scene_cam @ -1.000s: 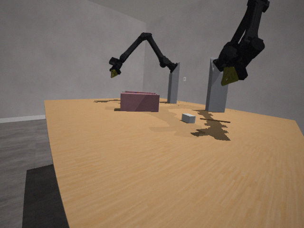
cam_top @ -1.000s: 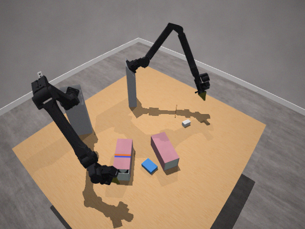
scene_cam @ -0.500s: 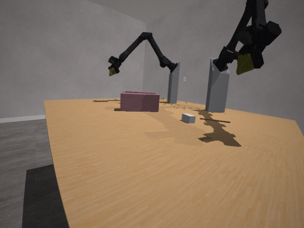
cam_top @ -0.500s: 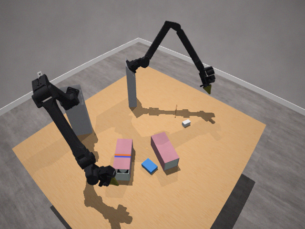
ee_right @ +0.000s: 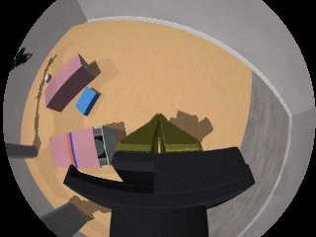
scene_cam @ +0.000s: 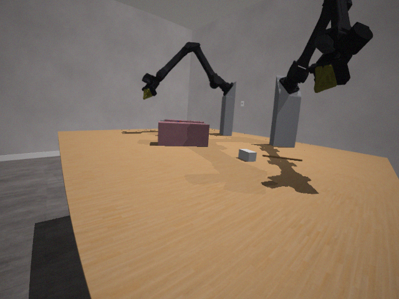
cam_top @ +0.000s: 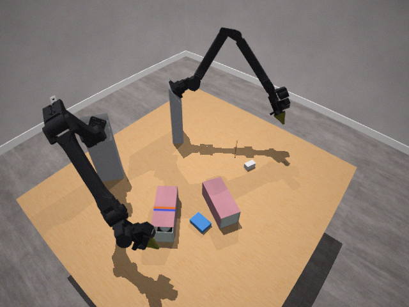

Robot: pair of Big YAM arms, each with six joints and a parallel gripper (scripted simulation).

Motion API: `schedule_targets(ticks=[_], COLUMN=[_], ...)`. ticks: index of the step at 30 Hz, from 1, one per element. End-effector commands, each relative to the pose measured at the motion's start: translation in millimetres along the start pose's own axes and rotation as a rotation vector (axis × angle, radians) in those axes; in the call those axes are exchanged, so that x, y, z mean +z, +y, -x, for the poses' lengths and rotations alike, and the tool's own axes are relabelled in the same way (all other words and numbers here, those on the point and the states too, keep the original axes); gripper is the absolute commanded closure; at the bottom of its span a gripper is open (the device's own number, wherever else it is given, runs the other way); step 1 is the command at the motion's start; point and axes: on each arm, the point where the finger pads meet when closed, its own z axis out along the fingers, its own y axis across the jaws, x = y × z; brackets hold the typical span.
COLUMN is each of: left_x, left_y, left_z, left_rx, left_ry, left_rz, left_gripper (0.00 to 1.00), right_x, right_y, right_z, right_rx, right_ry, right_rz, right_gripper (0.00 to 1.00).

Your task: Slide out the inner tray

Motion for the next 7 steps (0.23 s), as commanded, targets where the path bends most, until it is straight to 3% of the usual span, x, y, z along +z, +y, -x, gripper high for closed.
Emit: schedule_targets(ticks=[1, 7], left_x=[7.5, -2.4], left_y=[-7.5, 10.1], left_z=[-5.2, 13.3], left_rx=[-0.025, -0.007], left_ry=[0.010, -0.019], left_rz=[-0.021, 0.015], left_gripper=[1.00, 1.00], right_x=[2.5, -4.8], right_y=[-21.9, -25.5], right_z=[12.1, 18.8], right_rx=[-0.031, -0.033], right_ry=[-0.020, -0.029], right_rz=[-0.039, -0.047], right_gripper=[1.00, 1.00])
